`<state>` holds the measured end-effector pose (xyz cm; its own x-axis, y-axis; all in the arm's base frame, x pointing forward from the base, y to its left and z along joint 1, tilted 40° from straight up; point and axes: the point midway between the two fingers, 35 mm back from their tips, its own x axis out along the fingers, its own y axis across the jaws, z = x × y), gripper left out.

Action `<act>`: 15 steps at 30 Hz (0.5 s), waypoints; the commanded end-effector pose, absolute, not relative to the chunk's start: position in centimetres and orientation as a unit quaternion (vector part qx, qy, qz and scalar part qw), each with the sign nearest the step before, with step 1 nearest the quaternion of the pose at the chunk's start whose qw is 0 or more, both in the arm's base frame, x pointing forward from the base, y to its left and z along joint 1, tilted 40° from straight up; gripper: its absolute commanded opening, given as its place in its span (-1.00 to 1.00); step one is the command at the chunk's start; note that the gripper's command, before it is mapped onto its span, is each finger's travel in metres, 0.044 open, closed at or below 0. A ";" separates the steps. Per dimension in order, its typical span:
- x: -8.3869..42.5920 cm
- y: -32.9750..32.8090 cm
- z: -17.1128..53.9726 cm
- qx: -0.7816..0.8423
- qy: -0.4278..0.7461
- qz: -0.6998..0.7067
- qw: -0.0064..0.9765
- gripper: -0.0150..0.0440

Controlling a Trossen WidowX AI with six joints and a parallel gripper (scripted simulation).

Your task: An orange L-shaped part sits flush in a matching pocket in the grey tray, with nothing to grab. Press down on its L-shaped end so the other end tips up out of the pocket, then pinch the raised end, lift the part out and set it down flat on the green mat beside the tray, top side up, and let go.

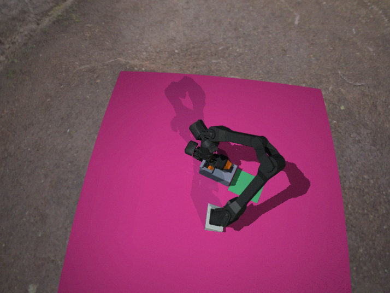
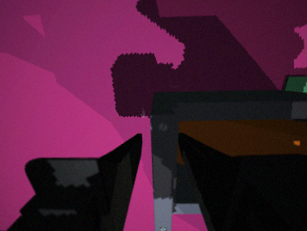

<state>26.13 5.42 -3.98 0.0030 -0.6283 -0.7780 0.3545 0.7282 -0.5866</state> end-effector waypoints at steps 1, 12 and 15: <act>26.0 5.1 -3.9 -0.118 0.612 -0.354 0.697 0.12; 26.2 5.9 -3.9 -0.114 0.612 -0.352 0.699 0.12; 26.4 6.5 -3.7 -0.116 0.612 -0.353 0.698 0.12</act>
<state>26.22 5.91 -3.79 0.0002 -0.6354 -0.7722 0.3503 0.7233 -0.5950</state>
